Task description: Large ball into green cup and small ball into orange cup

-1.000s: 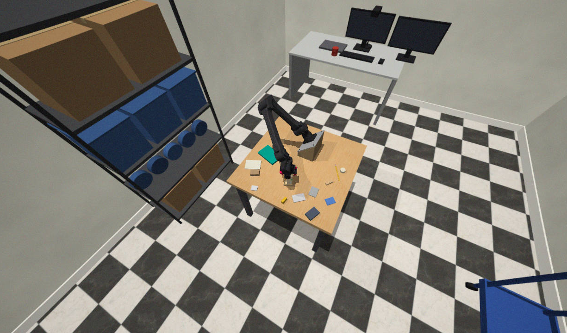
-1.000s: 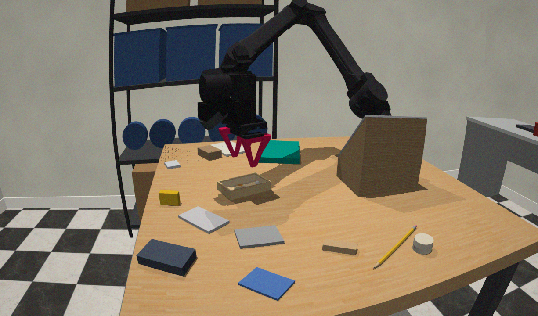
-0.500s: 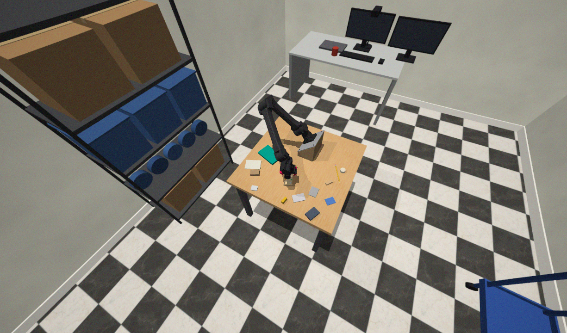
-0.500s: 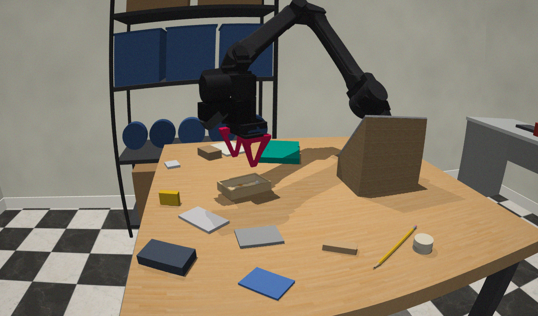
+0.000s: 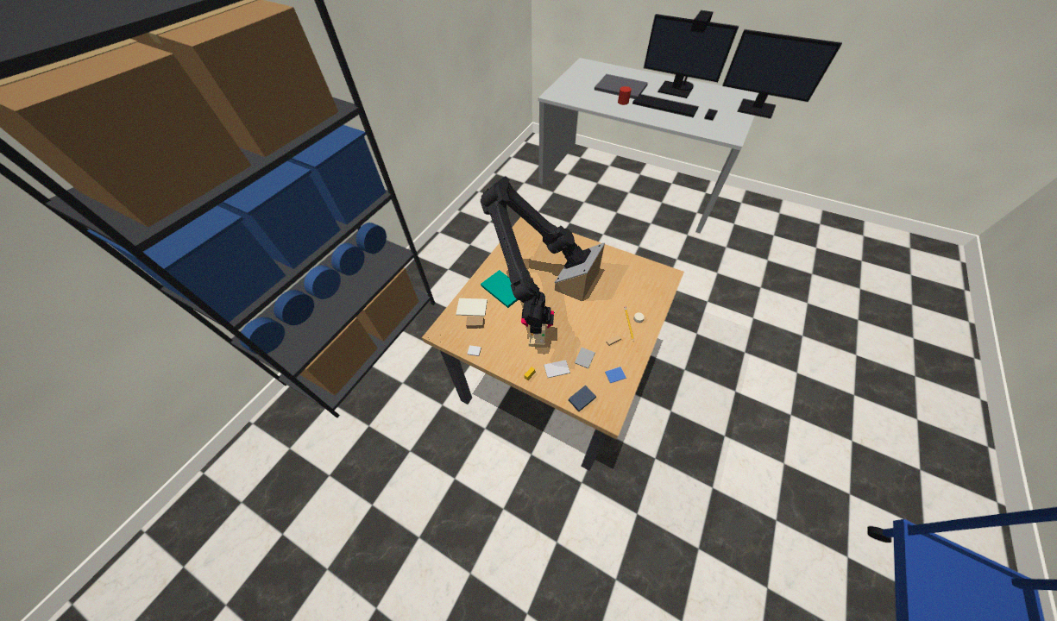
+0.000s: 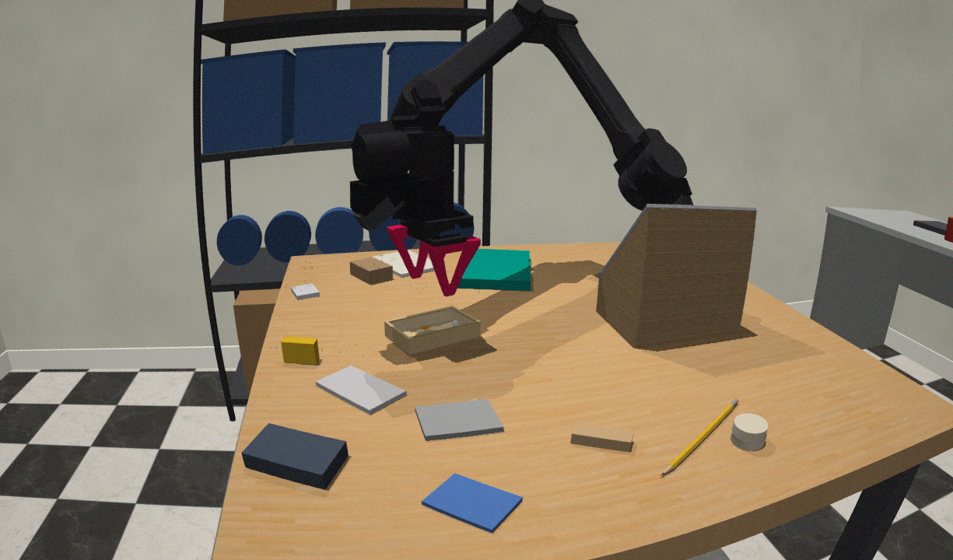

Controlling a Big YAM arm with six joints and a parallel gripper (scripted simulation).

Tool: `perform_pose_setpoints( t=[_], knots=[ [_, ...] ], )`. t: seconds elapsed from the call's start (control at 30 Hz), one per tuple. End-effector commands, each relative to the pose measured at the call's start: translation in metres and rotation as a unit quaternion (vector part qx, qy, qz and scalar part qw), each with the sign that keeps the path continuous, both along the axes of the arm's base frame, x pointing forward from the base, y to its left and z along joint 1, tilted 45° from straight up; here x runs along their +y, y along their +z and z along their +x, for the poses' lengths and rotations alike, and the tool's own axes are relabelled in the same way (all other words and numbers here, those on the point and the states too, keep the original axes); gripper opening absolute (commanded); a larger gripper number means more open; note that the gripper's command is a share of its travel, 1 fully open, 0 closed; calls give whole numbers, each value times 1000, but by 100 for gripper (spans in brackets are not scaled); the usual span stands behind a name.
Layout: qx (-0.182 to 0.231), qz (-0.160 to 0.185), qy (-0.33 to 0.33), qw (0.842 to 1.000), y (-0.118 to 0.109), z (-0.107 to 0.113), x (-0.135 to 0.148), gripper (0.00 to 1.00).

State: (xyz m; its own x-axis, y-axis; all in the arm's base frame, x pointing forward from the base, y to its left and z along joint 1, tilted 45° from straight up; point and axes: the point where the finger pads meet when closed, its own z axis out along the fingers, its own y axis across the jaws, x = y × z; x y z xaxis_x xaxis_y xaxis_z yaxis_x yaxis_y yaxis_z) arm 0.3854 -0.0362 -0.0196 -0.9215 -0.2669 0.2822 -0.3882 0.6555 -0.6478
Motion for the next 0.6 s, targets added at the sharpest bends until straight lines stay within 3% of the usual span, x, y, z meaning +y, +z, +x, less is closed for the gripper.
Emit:
perform_pose_setpoints(
  t=[0.0,0.57],
  knots=[
    [-19,3,16,1000,6,13,12,87],
    [-17,3,15,1000,5,12,10,87]
  ],
)
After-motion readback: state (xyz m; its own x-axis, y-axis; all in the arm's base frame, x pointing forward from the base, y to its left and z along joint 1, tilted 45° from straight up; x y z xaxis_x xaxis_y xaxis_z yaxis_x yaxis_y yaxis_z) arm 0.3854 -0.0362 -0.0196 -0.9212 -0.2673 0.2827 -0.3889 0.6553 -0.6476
